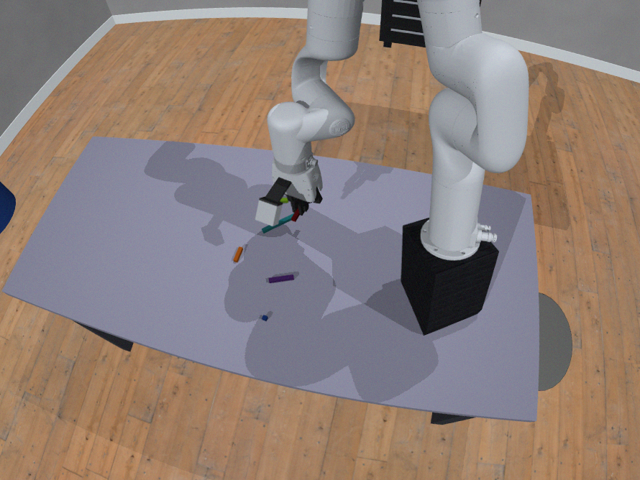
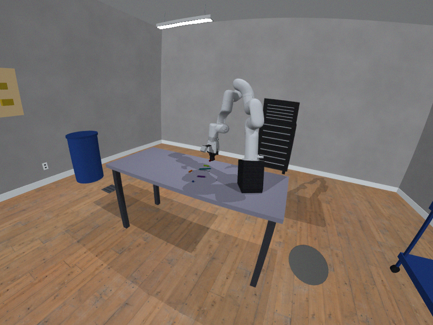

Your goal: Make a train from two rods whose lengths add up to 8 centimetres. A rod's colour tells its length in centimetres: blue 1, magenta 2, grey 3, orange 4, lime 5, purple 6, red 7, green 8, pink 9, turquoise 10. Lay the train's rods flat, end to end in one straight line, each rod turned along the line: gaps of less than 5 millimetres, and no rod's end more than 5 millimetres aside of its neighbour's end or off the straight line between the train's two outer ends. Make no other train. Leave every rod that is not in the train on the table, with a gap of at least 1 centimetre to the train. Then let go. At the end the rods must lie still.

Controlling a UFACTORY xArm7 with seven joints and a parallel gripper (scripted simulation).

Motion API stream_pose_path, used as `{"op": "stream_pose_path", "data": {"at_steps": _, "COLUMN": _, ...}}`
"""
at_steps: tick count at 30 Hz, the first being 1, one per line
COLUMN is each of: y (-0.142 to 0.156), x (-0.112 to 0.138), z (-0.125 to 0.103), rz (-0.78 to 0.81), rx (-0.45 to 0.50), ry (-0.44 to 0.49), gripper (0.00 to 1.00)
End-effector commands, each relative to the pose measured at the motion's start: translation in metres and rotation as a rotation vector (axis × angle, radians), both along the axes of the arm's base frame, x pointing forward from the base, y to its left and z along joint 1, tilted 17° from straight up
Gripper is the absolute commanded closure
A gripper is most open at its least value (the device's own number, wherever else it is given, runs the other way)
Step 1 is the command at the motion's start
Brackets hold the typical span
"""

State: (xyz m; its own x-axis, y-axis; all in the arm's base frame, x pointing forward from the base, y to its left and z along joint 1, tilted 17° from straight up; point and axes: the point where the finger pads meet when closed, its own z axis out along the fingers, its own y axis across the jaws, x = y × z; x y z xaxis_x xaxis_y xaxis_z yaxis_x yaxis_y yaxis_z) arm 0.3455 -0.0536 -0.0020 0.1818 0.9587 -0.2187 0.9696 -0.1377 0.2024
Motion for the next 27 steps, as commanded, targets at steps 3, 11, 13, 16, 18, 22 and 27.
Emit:
{"op": "stream_pose_path", "data": {"at_steps": 3, "y": 0.0, "x": 0.001, "z": 0.001, "rz": 0.001, "rx": 0.001, "ry": -0.002, "gripper": 0.96}}
{"op": "stream_pose_path", "data": {"at_steps": 11, "y": 0.009, "x": 0.009, "z": -0.001, "rz": -0.084, "rx": 0.013, "ry": -0.025, "gripper": 0.96}}
{"op": "stream_pose_path", "data": {"at_steps": 13, "y": 0.017, "x": 0.016, "z": -0.002, "rz": -0.15, "rx": 0.022, "ry": -0.043, "gripper": 0.96}}
{"op": "stream_pose_path", "data": {"at_steps": 16, "y": 0.022, "x": 0.019, "z": -0.003, "rz": -0.191, "rx": 0.028, "ry": -0.055, "gripper": 0.96}}
{"op": "stream_pose_path", "data": {"at_steps": 18, "y": 0.034, "x": 0.028, "z": -0.006, "rz": -0.286, "rx": 0.042, "ry": -0.082, "gripper": 0.96}}
{"op": "stream_pose_path", "data": {"at_steps": 22, "y": 0.053, "x": 0.039, "z": -0.009, "rz": -0.43, "rx": 0.065, "ry": -0.123, "gripper": 0.96}}
{"op": "stream_pose_path", "data": {"at_steps": 27, "y": 0.08, "x": 0.051, "z": -0.014, "rz": -0.608, "rx": 0.096, "ry": -0.173, "gripper": 0.96}}
